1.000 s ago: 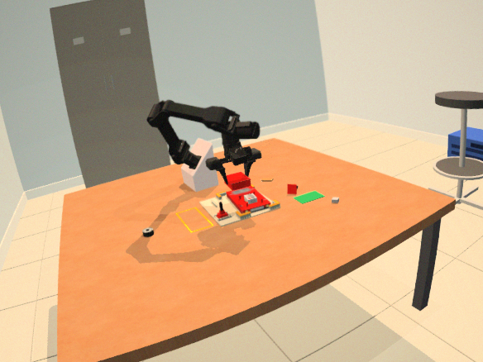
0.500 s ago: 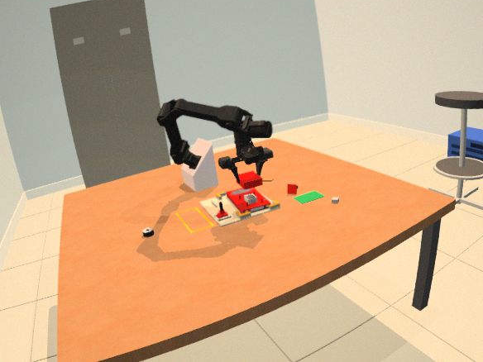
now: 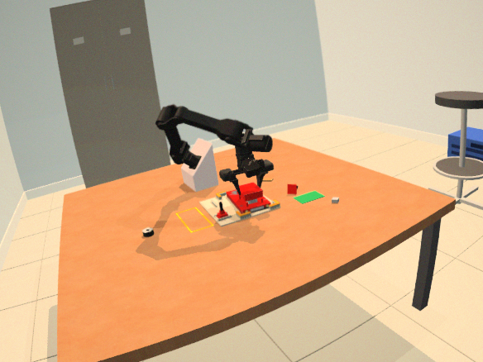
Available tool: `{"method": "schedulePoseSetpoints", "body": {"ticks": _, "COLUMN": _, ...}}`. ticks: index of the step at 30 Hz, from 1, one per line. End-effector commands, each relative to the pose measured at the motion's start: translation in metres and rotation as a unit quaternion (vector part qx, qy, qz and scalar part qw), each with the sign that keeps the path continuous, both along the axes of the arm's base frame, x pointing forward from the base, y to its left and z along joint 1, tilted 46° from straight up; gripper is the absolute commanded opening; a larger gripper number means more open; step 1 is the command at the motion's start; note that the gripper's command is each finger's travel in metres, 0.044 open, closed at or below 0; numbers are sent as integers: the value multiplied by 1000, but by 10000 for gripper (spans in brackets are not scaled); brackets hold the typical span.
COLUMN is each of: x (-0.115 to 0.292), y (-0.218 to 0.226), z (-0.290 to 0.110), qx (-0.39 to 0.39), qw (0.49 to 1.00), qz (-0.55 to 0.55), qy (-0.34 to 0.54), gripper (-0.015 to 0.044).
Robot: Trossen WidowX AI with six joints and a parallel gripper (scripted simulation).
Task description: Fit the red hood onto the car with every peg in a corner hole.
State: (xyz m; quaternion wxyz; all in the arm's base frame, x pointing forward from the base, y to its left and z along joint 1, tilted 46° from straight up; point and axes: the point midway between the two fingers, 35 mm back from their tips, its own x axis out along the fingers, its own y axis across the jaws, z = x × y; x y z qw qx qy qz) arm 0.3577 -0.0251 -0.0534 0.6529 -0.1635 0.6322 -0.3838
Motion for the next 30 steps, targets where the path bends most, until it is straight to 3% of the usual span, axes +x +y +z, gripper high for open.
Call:
{"method": "schedulePoseSetpoints", "body": {"ticks": 1, "x": -1, "y": -2, "z": -2, "qx": -2, "qw": 1000, "qz": 3, "qy": 2, "gripper": 0}}
{"method": "schedulePoseSetpoints", "body": {"ticks": 30, "x": -1, "y": -11, "z": -11, "qx": -2, "qw": 1000, "qz": 3, "qy": 2, "gripper": 0}}
